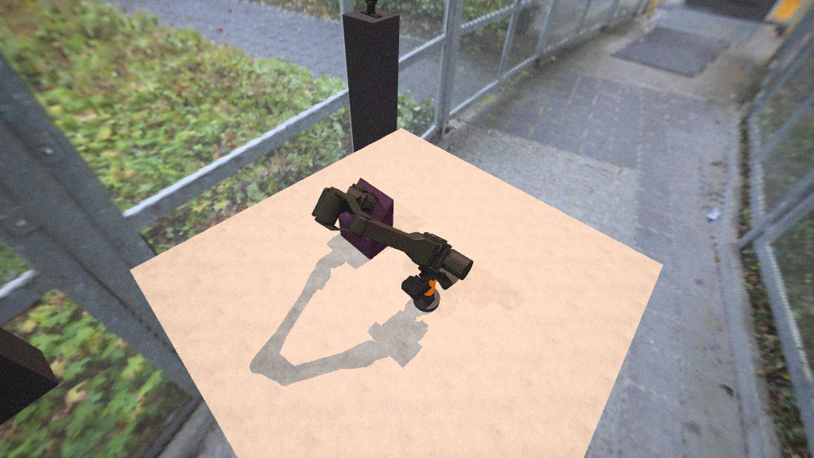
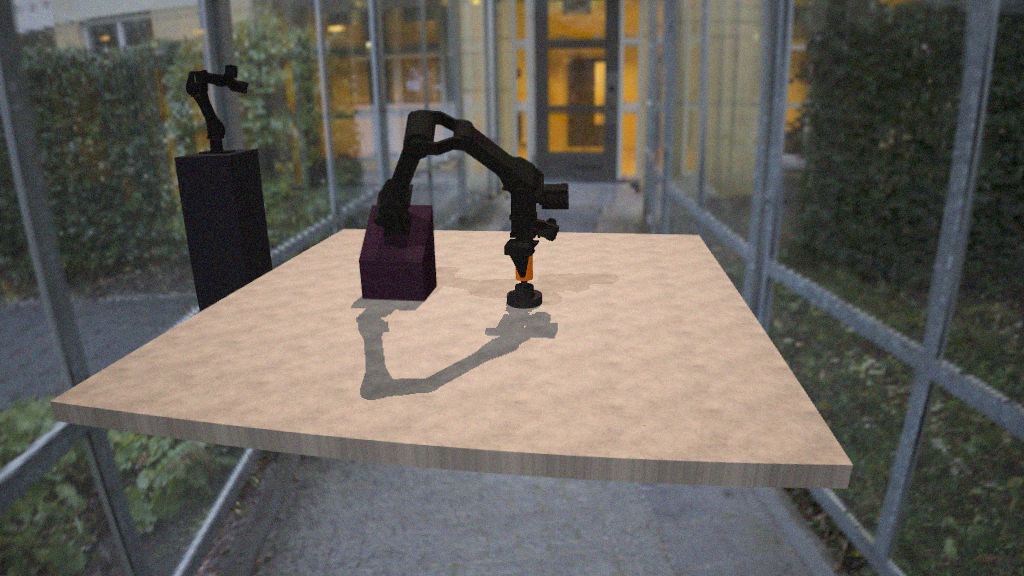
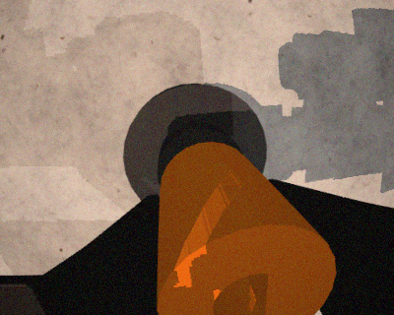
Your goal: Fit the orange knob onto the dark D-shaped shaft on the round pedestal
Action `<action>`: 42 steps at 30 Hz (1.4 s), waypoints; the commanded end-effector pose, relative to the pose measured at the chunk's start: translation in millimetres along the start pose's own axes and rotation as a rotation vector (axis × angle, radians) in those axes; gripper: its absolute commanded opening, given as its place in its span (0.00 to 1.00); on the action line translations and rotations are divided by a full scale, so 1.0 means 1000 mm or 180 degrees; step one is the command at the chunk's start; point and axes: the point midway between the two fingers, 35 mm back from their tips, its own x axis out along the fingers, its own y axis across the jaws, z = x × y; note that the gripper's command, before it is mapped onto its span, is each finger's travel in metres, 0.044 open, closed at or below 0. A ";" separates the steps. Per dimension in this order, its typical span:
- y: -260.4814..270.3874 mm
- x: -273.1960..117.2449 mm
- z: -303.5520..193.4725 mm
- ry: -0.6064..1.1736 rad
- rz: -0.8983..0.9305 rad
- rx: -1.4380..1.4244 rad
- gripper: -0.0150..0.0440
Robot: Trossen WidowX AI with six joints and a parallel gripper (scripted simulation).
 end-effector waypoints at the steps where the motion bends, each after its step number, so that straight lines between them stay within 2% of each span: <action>1: 0.000 0.001 0.000 -0.0004 -0.0009 -0.0008 0.25; 14: 0.000 -0.004 0.000 -0.0004 -0.0009 -0.0036 0.25; 21: 0.000 -0.004 0.002 -0.0003 -0.0009 -0.0666 0.25; 42: 0.000 0.000 0.000 -0.0003 -0.0010 -0.0675 0.25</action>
